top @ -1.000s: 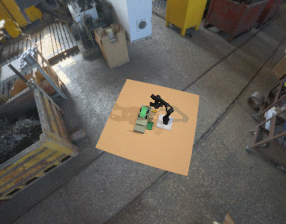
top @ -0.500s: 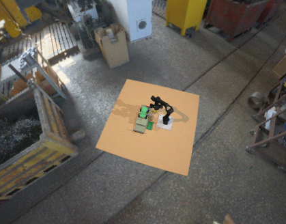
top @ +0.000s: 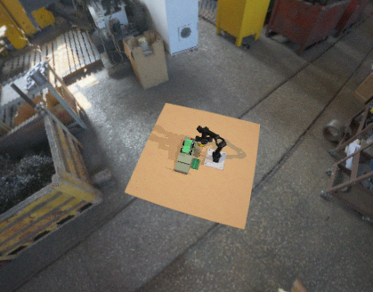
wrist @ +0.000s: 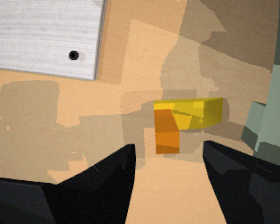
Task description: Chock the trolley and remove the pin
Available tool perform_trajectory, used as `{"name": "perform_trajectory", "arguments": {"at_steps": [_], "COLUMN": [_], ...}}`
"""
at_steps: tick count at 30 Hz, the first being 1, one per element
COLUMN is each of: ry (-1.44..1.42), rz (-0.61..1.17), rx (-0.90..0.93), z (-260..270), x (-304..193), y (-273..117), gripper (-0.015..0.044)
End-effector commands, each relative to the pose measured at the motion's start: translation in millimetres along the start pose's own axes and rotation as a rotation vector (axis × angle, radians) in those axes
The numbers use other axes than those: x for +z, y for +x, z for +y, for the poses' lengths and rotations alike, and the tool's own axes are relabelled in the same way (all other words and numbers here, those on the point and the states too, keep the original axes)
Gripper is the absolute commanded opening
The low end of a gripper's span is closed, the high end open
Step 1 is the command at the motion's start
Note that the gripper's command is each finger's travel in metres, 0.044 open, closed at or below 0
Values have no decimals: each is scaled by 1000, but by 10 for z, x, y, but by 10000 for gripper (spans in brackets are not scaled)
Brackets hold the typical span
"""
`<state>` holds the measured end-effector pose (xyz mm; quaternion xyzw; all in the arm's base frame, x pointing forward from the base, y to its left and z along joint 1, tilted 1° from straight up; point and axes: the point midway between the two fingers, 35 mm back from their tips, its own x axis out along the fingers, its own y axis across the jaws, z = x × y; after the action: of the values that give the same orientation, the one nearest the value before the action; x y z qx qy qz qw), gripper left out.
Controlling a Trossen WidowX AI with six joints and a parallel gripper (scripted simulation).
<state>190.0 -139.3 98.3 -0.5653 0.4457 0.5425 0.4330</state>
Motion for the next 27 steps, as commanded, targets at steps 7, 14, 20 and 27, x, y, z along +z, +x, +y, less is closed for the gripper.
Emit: {"name": "perform_trajectory", "arguments": {"at_steps": [7, 14, 20, 27], "ry": [-4, -4, -4, -4], "rz": [-9, -9, -9, -9], "rx": [2, 2, 2, 2], "z": [5, 6, 5, 5], "x": [16, 17, 16, 16], "y": [184, 195, 261, 373], "gripper": [190, 190, 190, 190]}}
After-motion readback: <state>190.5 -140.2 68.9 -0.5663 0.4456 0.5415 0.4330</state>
